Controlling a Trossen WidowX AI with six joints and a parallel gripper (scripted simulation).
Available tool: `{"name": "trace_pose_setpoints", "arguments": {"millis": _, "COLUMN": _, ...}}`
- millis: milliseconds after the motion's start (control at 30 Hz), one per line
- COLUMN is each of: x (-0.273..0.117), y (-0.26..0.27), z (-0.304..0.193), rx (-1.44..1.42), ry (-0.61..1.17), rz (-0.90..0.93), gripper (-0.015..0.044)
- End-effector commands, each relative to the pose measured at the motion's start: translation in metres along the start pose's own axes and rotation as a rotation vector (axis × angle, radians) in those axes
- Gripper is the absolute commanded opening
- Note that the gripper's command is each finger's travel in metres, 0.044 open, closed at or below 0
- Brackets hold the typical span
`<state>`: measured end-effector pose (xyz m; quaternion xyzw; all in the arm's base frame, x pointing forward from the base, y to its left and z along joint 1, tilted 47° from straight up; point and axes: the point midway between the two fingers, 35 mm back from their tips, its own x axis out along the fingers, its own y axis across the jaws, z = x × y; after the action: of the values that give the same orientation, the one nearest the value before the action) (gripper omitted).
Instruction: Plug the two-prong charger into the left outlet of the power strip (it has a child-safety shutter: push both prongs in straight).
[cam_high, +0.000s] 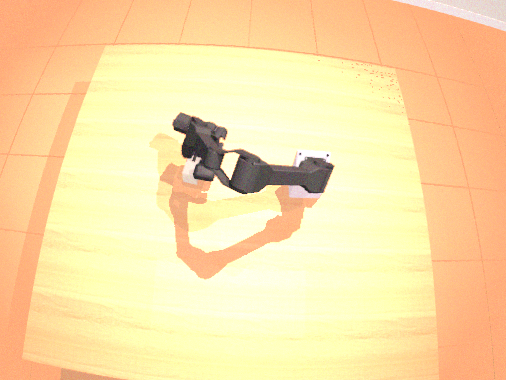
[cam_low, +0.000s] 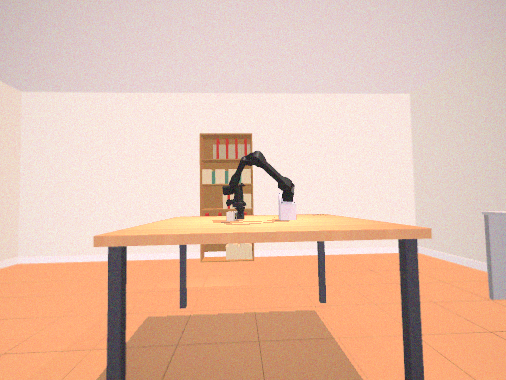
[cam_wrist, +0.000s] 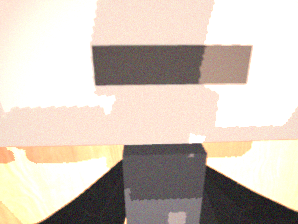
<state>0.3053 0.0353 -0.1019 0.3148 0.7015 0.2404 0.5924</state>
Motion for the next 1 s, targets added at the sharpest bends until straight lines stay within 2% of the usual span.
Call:
{"name": "trace_pose_setpoints", "arguments": {"millis": 0, "x": -0.0007, "y": 0.0008, "z": 0.0022, "rx": 0.003, "ry": -0.002, "rz": 0.004, "gripper": 0.0000}}
{"name": "trace_pose_setpoints", "arguments": {"millis": 967, "x": -0.0014, "y": 0.0011, "z": 0.0119, "rx": 0.003, "ry": -0.002, "rz": 0.004, "gripper": 0.0000}}
